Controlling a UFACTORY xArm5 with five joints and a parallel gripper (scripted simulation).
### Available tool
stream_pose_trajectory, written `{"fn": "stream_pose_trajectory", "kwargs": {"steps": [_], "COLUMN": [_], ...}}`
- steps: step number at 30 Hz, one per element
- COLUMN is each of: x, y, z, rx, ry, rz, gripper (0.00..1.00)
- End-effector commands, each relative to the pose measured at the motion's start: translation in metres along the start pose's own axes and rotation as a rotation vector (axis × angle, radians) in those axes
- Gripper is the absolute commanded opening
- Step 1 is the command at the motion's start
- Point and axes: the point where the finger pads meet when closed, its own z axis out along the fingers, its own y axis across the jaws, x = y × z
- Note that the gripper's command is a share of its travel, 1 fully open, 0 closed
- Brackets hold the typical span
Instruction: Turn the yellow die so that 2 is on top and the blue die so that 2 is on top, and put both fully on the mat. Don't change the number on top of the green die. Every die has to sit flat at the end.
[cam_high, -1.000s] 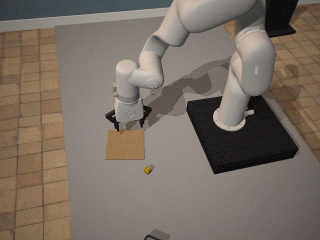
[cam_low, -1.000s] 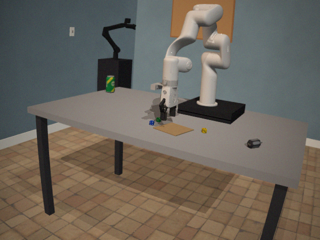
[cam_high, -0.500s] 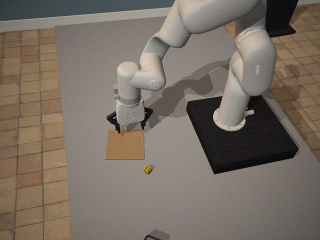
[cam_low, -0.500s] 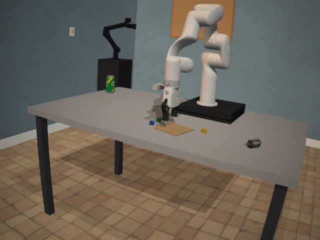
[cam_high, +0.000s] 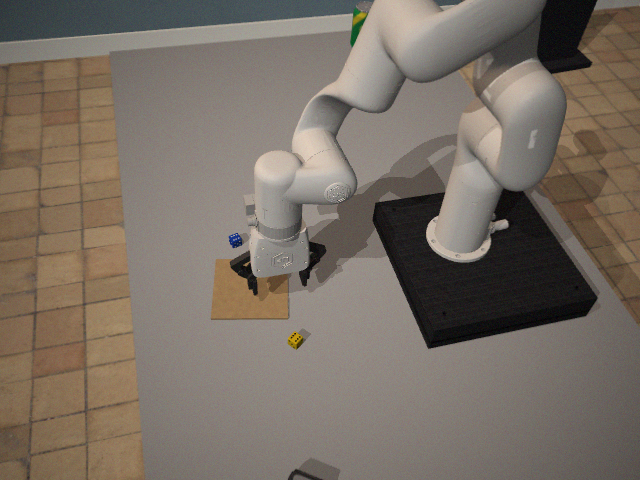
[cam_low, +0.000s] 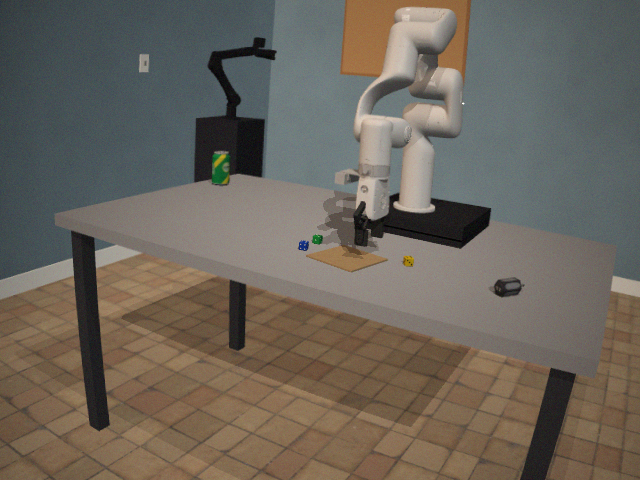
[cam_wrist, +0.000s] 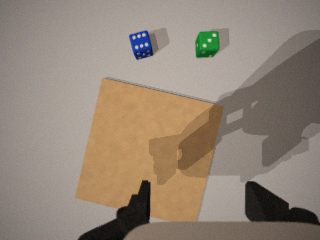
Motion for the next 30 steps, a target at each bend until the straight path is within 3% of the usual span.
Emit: {"fn": "stream_pose_trajectory", "kwargs": {"steps": [1,4,12,18,30], "x": [-0.044,-0.053,-0.117,-0.152,-0.173], "y": [0.008,0.011,0.026,0.035,0.040], "z": [-0.001,-0.001,0.000,0.001,0.001], "rx": [0.005,0.005,0.005,0.005,0.005], "ry": [0.000,0.000,0.000,0.000,0.000], "rz": [0.003,0.003,0.003,0.003,0.003], "gripper": [1.00,1.00,1.00,1.00,1.00]}}
